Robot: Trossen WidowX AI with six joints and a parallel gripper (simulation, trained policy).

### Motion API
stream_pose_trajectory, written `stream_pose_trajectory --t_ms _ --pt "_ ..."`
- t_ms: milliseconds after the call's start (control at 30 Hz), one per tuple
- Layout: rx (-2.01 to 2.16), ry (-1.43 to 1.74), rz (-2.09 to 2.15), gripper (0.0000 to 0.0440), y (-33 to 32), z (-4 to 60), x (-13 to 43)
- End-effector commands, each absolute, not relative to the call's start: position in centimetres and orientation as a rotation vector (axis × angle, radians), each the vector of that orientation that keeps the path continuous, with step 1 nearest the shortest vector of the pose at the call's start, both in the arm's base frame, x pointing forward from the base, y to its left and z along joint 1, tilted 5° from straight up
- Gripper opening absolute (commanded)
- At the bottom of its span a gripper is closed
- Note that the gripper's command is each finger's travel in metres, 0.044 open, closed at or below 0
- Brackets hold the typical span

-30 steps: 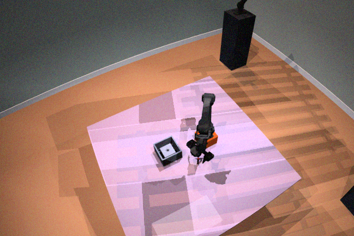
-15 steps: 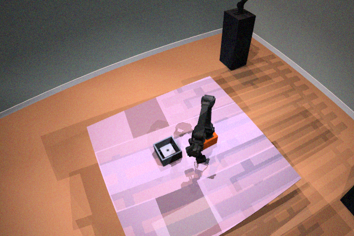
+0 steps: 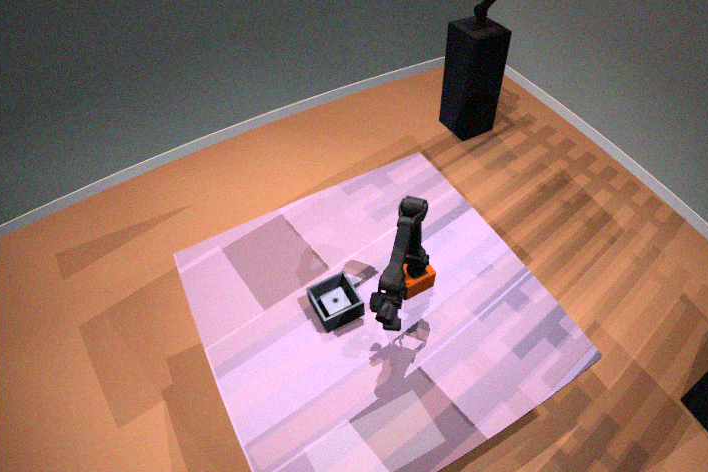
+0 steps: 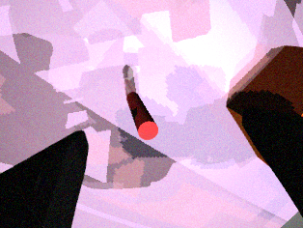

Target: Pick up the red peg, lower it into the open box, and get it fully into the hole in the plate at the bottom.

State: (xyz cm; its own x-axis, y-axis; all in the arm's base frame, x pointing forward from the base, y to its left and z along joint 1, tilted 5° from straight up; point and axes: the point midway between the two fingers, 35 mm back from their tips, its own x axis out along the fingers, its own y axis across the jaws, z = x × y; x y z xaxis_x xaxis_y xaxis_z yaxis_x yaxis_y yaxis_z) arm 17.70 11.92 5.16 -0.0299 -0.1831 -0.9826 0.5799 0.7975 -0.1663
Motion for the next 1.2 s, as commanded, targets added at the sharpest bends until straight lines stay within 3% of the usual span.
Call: stream_pose_trajectory --t_ms 0,467,633,967,1167 --pt "0.395 1.478 -0.716 0.0412 11.5 3.3 17.3" --pt "0.562 1.420 -0.802 0.0365 11.3 -1.9 16.8" --pt "0.598 1.426 -0.838 0.0266 11.0 -3.0 16.1" --pt "0.642 1.486 -0.878 0.0006 11.1 -3.7 15.7" --pt "0.624 1.466 -0.856 0.0000 10.6 -2.7 16.2"
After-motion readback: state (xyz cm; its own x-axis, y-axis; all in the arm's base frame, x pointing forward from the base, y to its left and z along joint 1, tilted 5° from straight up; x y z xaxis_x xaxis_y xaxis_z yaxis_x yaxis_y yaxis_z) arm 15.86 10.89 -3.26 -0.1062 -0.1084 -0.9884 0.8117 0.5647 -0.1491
